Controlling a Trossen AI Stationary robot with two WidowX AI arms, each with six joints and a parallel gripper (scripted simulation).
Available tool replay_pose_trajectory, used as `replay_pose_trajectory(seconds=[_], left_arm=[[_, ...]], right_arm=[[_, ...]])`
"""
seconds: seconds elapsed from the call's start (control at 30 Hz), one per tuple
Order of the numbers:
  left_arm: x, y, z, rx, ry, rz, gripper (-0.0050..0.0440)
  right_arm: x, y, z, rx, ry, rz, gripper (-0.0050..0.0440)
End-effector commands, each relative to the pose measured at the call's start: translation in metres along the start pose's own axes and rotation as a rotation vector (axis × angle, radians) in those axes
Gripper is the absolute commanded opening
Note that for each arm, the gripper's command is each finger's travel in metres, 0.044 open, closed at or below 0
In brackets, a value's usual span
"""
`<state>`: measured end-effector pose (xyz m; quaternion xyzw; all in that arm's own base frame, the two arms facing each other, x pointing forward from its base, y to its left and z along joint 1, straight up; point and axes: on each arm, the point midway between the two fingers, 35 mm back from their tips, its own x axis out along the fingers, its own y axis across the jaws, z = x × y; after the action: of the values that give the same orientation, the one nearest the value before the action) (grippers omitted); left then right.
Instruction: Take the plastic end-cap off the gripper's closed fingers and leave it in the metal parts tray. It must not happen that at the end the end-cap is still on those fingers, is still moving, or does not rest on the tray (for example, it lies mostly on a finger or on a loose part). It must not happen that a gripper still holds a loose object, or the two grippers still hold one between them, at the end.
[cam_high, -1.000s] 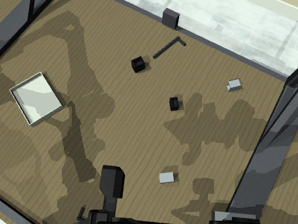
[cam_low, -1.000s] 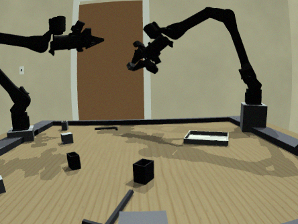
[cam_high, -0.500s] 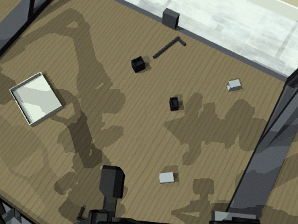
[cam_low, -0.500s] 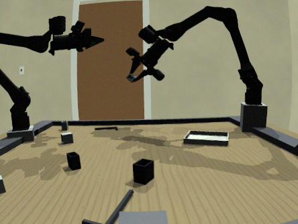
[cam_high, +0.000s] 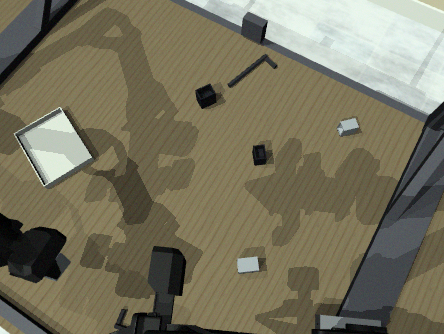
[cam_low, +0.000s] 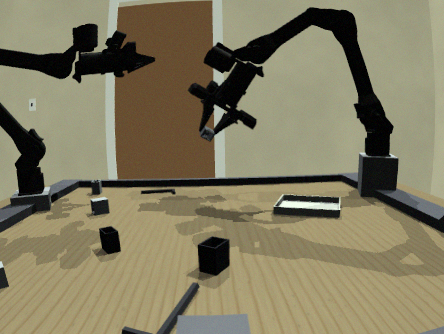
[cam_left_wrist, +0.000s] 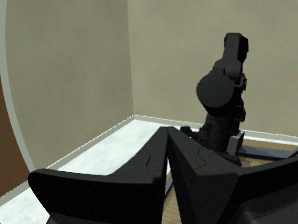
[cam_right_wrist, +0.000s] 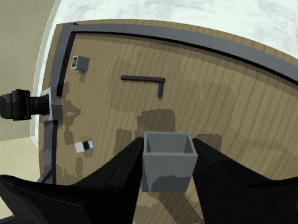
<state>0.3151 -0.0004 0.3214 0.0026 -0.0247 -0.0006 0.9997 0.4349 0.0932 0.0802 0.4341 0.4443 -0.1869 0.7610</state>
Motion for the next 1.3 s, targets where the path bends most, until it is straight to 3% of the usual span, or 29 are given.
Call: replay_pose_trajectory(seconds=[0.0,0.33,0.73,0.8,1.27], left_arm=[[-0.001,0.000,0.006,0.003,-0.013,-0.002,0.0000],[-0.001,0.000,0.006,0.003,-0.013,-0.002,0.0000],[-0.001,0.000,0.006,0.003,-0.013,-0.002,0.0000],[-0.001,0.000,0.006,0.003,-0.013,-0.002,0.0000],[-0.001,0.000,0.006,0.003,-0.013,-0.002,0.0000]], right_arm=[[-0.006,-0.003,-0.027,-0.187,0.038,-0.022,0.0000],[-0.005,-0.022,-0.077,-0.545,0.139,-0.084,0.0000],[-0.014,-0.068,-0.150,-1.136,0.339,-0.152,0.0000],[-0.014,-0.068,-0.150,-1.136,0.339,-0.152,0.0000],[-0.038,-0.133,-0.213,-1.858,0.631,-0.159,0.0000]])
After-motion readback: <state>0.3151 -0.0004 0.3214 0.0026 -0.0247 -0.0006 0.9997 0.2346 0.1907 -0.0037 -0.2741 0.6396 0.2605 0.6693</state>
